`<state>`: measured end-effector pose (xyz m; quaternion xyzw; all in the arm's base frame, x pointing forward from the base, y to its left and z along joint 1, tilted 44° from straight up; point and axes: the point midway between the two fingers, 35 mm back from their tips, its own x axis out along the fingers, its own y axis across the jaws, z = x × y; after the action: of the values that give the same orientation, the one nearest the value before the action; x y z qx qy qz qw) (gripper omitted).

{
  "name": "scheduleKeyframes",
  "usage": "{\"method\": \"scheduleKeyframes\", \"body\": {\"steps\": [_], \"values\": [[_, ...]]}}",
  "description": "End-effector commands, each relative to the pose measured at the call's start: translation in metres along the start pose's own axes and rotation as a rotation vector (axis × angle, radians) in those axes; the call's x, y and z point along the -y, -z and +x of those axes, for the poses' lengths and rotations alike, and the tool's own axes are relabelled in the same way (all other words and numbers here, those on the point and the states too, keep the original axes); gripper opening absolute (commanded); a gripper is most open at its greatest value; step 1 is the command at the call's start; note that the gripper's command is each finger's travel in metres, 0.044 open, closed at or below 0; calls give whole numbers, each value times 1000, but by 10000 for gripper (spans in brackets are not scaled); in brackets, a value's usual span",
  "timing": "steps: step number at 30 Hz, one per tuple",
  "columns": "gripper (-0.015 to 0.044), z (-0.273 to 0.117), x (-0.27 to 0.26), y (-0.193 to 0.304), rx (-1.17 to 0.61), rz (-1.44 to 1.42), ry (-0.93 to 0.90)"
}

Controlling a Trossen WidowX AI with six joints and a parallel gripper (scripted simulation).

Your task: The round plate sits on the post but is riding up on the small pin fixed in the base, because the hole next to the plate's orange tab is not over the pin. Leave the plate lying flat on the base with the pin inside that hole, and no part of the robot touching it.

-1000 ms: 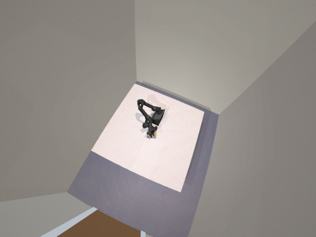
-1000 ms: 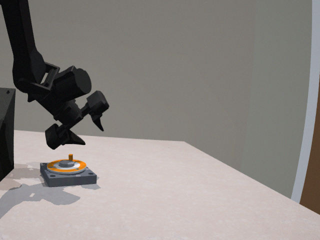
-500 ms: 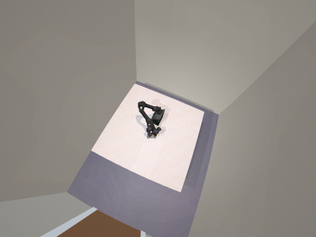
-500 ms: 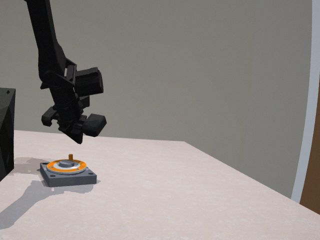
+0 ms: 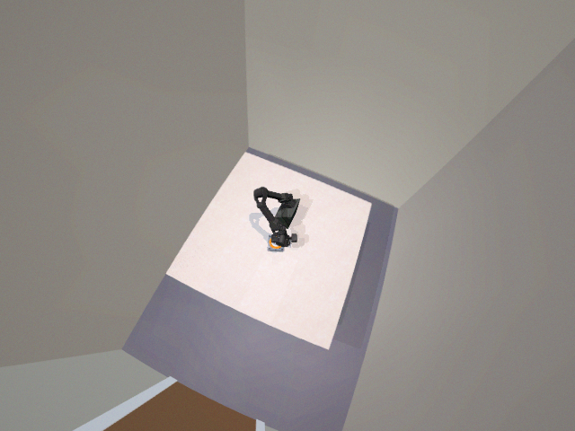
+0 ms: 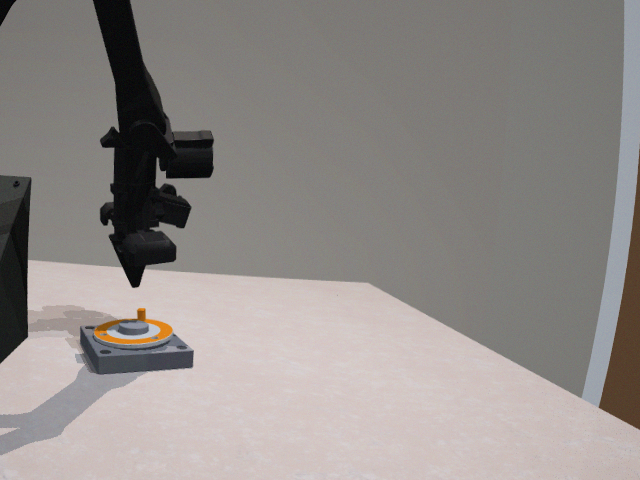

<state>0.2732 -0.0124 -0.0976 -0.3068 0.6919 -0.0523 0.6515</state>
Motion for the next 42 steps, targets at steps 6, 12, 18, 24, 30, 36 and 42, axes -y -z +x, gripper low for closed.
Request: {"method": "scheduleKeyframes", "body": {"steps": [6,12,18,24,30,36,42], "values": [[0,-18,5,5,-88,374,235],[0,-18,5,5,-88,374,235],[0,-6,8,5,-88,373,235],[0,25,15,11,-89,373,237],[0,28,16,11,-89,373,238],[0,29,19,4,-89,374,238],[0,30,22,-3,-88,374,238]]}}
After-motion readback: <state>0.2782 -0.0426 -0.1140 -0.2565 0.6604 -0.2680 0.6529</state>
